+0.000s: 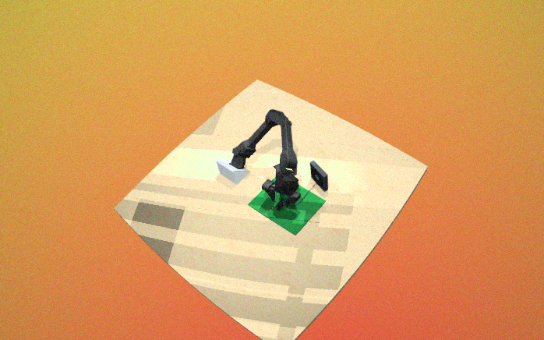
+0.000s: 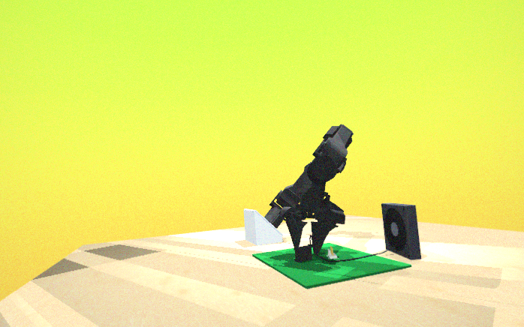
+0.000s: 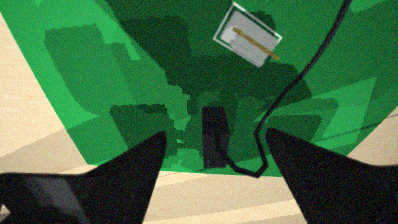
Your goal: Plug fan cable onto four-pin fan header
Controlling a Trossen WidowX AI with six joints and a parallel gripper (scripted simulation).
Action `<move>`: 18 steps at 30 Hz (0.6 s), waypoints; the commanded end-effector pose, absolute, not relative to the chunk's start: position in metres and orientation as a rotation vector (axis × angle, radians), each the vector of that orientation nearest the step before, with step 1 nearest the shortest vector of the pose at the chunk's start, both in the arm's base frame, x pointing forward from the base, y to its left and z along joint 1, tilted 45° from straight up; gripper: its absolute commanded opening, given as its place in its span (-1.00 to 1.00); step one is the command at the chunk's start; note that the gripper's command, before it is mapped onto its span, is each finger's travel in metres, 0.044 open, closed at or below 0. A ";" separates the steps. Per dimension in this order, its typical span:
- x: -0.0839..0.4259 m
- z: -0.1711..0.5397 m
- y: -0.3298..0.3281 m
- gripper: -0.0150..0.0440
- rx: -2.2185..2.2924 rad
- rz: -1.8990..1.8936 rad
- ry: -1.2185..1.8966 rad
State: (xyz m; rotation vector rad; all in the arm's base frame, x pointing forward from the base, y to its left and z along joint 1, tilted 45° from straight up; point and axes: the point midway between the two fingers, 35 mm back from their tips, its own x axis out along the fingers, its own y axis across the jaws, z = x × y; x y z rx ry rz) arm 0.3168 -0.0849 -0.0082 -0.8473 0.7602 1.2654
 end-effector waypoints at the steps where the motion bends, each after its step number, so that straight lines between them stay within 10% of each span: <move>1: 0.317 -0.008 -0.085 0.47 -0.848 1.265 0.760; 18: 0.317 -0.008 -0.085 -0.05 -0.848 1.265 0.760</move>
